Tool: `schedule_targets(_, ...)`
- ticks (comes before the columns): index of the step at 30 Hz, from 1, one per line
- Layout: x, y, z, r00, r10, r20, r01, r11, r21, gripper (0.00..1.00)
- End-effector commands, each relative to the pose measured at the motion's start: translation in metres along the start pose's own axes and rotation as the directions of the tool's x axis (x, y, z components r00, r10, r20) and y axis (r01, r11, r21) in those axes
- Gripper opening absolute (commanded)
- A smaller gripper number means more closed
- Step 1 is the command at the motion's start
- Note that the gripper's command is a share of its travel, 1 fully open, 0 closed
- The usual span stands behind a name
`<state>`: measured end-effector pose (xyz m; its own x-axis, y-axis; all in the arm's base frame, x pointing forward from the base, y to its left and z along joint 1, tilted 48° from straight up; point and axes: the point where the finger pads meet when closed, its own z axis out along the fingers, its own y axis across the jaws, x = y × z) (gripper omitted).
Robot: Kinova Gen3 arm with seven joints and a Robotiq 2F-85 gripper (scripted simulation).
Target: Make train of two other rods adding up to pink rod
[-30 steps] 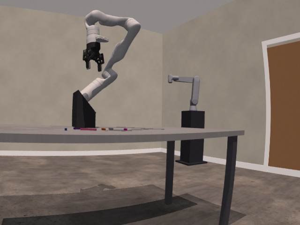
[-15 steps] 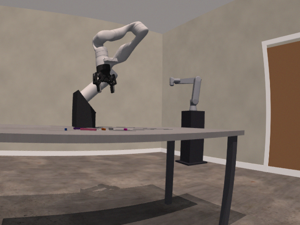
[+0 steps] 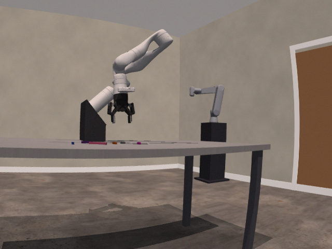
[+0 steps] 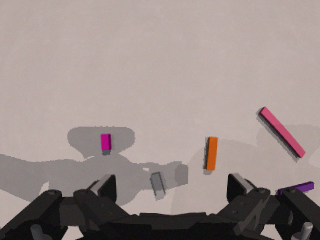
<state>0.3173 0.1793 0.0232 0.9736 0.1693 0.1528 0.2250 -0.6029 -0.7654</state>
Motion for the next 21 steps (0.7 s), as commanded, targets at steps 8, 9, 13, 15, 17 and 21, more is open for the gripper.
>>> schedule_targets(8, -0.055, -0.029, 0.024, 0.993, 0.089, 0.072, -0.086, 0.995, -0.046, 1.0)
schedule_targets(9, -0.058, -0.03, 0.024, 0.992, 0.095, 0.077, -0.092, 0.995, -0.049, 1.0)
schedule_targets(13, -0.061, -0.03, 0.025, 0.992, 0.1, 0.08, -0.096, 0.994, -0.052, 1.0)
schedule_targets(15, -0.061, -0.03, 0.025, 0.992, 0.1, 0.08, -0.096, 0.994, -0.052, 1.0)
schedule_targets(17, -0.06, -0.03, 0.025, 0.992, 0.099, 0.08, -0.095, 0.994, -0.052, 1.0)
schedule_targets(21, -0.06, -0.03, 0.025, 0.992, 0.1, 0.08, -0.096, 0.994, -0.052, 1.0)
